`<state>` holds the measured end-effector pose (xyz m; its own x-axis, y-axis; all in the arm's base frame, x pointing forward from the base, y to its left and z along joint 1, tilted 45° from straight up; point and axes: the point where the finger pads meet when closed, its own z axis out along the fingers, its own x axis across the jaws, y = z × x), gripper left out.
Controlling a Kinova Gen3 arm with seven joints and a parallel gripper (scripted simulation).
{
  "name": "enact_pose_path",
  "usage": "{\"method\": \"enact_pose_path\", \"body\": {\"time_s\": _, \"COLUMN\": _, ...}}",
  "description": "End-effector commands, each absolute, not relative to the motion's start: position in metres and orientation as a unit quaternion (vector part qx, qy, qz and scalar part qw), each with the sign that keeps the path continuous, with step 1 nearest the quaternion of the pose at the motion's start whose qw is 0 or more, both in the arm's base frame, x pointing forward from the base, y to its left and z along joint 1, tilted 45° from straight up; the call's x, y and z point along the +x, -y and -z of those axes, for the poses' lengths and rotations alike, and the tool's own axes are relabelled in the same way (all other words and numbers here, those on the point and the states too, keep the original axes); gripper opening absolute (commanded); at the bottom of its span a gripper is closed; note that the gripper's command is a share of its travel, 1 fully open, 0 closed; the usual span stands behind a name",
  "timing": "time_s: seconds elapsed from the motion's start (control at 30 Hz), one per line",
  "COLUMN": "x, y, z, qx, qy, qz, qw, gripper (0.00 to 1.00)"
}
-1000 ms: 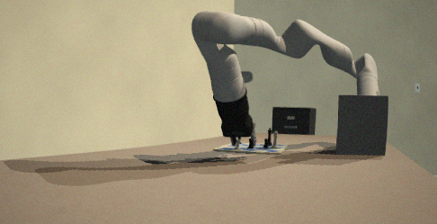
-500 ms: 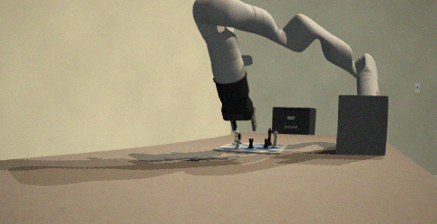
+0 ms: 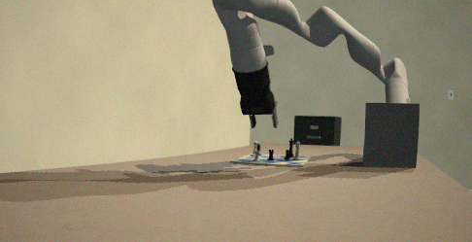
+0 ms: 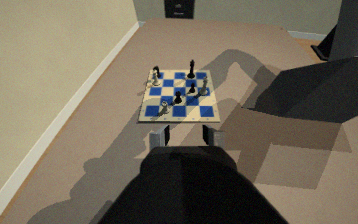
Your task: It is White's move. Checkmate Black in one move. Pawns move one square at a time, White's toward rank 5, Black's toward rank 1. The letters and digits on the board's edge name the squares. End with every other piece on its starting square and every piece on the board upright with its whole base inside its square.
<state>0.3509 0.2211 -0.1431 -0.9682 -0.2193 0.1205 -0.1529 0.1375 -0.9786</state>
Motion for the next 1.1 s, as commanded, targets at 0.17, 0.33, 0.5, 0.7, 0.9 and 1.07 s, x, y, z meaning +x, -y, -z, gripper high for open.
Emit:
{"method": "enact_pose_path", "body": {"time_s": 0.17, "x": 0.351, "y": -0.229, "z": 0.136, "qx": -0.125, "qy": -0.756, "qz": 0.642, "qw": 0.029, "gripper": 1.0}}
{"method": "enact_pose_path", "body": {"time_s": 0.33, "x": 0.355, "y": -0.229, "z": 0.134, "qx": -0.123, "qy": -0.759, "qz": 0.639, "qw": 0.03, "gripper": 1.0}}
{"method": "enact_pose_path", "body": {"time_s": 0.5, "x": 0.362, "y": -0.229, "z": 0.13, "qx": -0.12, "qy": -0.765, "qz": 0.632, "qw": 0.031, "gripper": 1.0}}
{"method": "enact_pose_path", "body": {"time_s": 0.7, "x": 0.391, "y": -0.228, "z": 0.112, "qx": -0.104, "qy": -0.791, "qz": 0.602, "qw": 0.035, "gripper": 1.0}}
{"method": "enact_pose_path", "body": {"time_s": 0.9, "x": 0.431, "y": -0.217, "z": 0.079, "qx": -0.076, "qy": -0.829, "qz": 0.553, "qw": 0.044, "gripper": 1.0}}
{"method": "enact_pose_path", "body": {"time_s": 1.07, "x": 0.444, "y": -0.209, "z": 0.066, "qx": -0.063, "qy": -0.842, "qz": 0.533, "qw": 0.049, "gripper": 1.0}}
